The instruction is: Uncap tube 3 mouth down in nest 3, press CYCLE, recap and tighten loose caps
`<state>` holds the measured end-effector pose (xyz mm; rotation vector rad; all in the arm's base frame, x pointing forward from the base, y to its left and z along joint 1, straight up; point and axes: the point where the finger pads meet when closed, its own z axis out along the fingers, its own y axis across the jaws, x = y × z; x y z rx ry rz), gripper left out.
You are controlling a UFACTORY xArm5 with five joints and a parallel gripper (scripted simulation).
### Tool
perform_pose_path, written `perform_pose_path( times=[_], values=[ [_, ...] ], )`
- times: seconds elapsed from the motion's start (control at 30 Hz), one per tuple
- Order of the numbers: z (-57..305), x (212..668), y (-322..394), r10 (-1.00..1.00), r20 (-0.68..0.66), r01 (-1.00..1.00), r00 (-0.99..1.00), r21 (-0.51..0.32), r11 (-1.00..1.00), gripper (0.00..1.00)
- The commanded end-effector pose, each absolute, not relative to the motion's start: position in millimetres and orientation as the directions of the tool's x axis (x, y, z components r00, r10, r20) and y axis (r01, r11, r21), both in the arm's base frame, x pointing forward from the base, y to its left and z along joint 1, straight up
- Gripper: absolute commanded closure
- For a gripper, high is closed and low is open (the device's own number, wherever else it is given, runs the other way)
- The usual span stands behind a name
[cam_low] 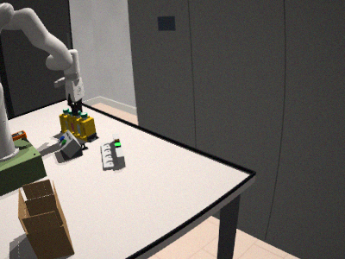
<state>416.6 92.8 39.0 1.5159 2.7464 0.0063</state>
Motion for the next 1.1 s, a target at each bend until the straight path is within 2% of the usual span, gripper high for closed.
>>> perform_pose_path(
  times=[0.0, 0.17, 0.47, 0.9, 1.07],
  values=[
    [39.9, 417.6, 93.0, 0.846, -0.007, 0.846, -0.533, 0.007, 0.533, 1.00],
    [39.8, 417.6, 93.0, 0.895, -0.006, 0.895, -0.446, 0.008, 0.446, 1.00],
    [39.3, 417.6, 93.0, 0.987, -0.003, 0.987, -0.161, 0.009, 0.161, 1.00],
    [38.8, 417.6, 93.0, 0.979, 0.000, 0.979, 0.203, 0.010, -0.203, 1.00],
    [38.8, 417.6, 93.0, 0.975, 0.001, 0.975, 0.221, 0.010, -0.221, 1.00]
  ],
)
